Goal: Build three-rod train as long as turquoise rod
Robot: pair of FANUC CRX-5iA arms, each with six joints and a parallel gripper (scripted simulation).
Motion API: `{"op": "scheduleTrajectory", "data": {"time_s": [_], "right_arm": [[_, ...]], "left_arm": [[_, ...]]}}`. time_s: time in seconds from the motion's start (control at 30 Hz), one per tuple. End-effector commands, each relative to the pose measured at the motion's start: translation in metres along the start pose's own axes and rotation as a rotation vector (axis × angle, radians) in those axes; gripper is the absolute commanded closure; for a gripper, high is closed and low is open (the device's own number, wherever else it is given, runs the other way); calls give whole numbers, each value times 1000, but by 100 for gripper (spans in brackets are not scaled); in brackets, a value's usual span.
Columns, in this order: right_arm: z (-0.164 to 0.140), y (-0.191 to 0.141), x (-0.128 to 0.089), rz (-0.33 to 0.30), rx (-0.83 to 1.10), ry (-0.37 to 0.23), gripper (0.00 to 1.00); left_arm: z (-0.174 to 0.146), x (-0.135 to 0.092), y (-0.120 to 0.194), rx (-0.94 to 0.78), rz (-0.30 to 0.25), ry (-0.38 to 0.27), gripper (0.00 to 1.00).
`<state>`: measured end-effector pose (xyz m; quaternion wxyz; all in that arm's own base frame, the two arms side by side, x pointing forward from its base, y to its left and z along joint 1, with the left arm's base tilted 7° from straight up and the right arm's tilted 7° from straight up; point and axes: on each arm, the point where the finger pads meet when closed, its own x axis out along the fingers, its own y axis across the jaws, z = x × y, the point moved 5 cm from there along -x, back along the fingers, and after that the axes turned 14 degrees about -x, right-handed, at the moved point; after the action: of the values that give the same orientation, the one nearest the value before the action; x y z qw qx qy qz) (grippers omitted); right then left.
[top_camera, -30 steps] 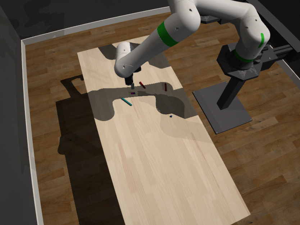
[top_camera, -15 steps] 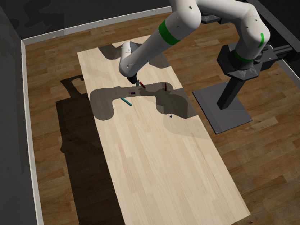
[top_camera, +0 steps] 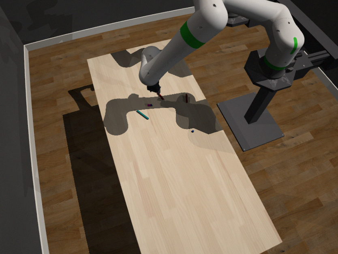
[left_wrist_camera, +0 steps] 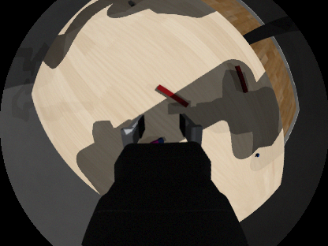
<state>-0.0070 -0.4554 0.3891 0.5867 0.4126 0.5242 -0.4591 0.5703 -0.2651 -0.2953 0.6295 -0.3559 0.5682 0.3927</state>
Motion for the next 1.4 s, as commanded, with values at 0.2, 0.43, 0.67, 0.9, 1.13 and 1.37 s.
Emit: {"op": "scheduleTrajectory", "data": {"time_s": [0.2, 0.43, 0.67, 0.9, 1.13, 1.37], "right_arm": [[0, 0, -1, -1, 0, -2, 0], [0, 0, -1, -1, 0, -2, 0], [0, 0, -1, -1, 0, -2, 0], [0, 0, -1, -1, 0, -2, 0], [0, 0, -1, -1, 0, -2, 0], [0, 0, -1, -1, 0, -2, 0]], "left_arm": [[-15, 3, 10, -379, -8, -16, 0], [-21, 5, 16, -593, -10, -14, 0], [-26, 7, 25, -844, -11, -12, 0], [-29, 8, 30, -967, -12, -10, 0], [-29, 8, 30, -968, -12, -10, 46], [-29, 8, 30, -968, -12, -10, 46]]}}
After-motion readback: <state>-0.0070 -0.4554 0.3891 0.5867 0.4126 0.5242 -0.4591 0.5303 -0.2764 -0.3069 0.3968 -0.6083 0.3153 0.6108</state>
